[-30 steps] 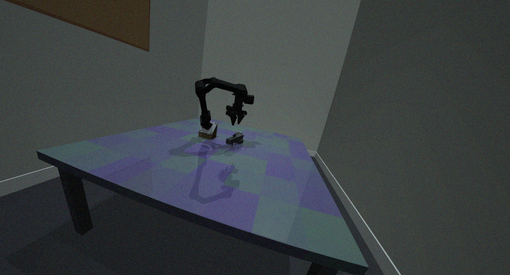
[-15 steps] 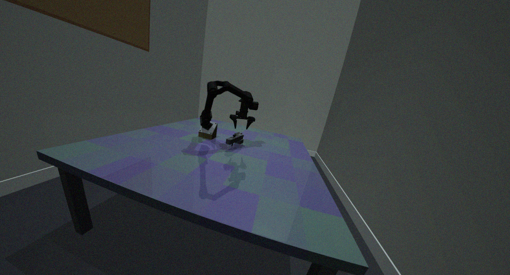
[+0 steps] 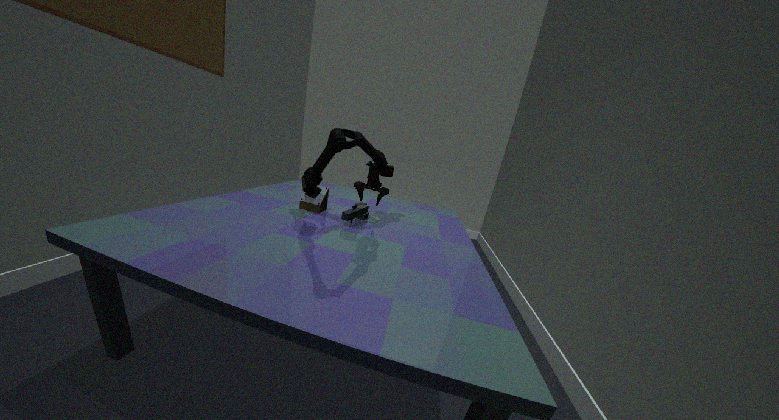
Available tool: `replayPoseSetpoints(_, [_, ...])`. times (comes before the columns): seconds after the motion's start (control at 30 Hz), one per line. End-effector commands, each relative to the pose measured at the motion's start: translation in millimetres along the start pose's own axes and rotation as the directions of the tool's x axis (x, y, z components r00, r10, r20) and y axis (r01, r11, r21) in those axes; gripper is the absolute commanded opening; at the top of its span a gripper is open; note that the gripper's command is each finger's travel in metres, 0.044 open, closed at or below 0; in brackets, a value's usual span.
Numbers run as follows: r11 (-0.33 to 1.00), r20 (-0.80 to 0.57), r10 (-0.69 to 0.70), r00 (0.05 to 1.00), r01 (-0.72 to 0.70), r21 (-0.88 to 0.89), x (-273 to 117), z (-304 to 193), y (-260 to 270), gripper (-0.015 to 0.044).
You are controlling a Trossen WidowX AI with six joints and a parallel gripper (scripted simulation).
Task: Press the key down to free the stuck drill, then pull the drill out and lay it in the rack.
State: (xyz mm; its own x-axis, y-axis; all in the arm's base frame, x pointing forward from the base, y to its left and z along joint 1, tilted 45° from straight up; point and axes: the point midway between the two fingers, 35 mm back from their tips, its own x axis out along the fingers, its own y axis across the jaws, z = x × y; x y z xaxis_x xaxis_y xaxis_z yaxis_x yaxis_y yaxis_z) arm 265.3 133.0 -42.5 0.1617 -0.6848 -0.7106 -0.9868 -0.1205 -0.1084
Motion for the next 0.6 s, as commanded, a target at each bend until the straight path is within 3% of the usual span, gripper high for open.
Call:
replayPoseSetpoints(0.0, [0.993,0.008,-0.003,1.0,0.002,0.114,5.8,12.7,0.8,0.044])
replayPoseSetpoints(0.57, [0.993,0.009,-0.003,1.0,0.002,0.114,9.8,11.8,0.6,0.044])
